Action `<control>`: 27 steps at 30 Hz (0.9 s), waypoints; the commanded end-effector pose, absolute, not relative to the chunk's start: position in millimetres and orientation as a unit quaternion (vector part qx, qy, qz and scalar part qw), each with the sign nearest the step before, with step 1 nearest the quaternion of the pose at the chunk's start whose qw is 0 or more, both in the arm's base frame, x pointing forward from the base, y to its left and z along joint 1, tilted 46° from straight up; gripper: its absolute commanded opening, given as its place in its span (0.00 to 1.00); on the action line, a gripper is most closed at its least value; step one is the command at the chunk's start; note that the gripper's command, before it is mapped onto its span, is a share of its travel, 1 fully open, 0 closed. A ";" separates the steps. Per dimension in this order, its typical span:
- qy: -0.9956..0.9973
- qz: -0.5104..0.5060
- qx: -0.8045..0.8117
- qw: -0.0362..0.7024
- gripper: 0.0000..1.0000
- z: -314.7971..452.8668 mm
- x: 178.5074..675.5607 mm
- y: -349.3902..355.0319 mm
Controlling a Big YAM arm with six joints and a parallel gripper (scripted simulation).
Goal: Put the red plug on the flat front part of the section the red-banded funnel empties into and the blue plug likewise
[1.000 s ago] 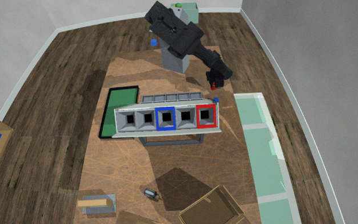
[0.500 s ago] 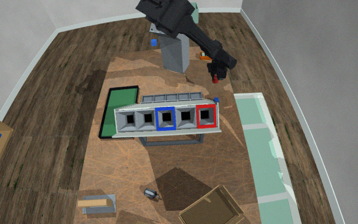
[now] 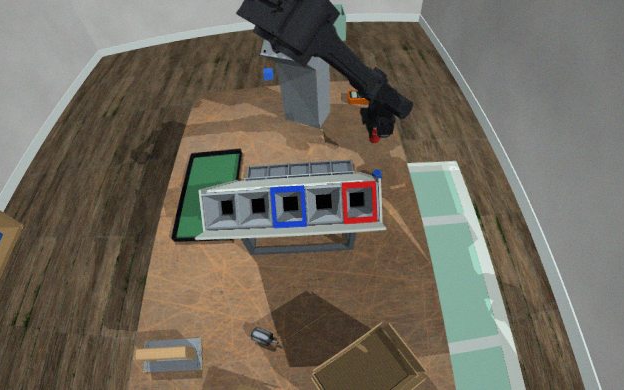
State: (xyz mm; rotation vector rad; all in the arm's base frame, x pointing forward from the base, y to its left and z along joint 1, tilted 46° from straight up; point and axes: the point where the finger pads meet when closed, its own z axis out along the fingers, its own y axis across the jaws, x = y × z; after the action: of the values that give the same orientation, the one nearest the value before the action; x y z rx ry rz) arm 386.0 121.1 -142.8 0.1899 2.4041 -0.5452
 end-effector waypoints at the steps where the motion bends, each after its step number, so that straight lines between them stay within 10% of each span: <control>1: 0.918 -0.209 0.082 0.328 0.00 -142.4 385.1 117.2; 27: 0.918 -0.210 0.077 0.327 0.00 -152.2 418.6 104.7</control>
State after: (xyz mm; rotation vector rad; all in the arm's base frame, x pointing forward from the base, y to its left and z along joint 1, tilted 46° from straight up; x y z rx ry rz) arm 407.0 114.9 -144.8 0.2172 2.3994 -0.5274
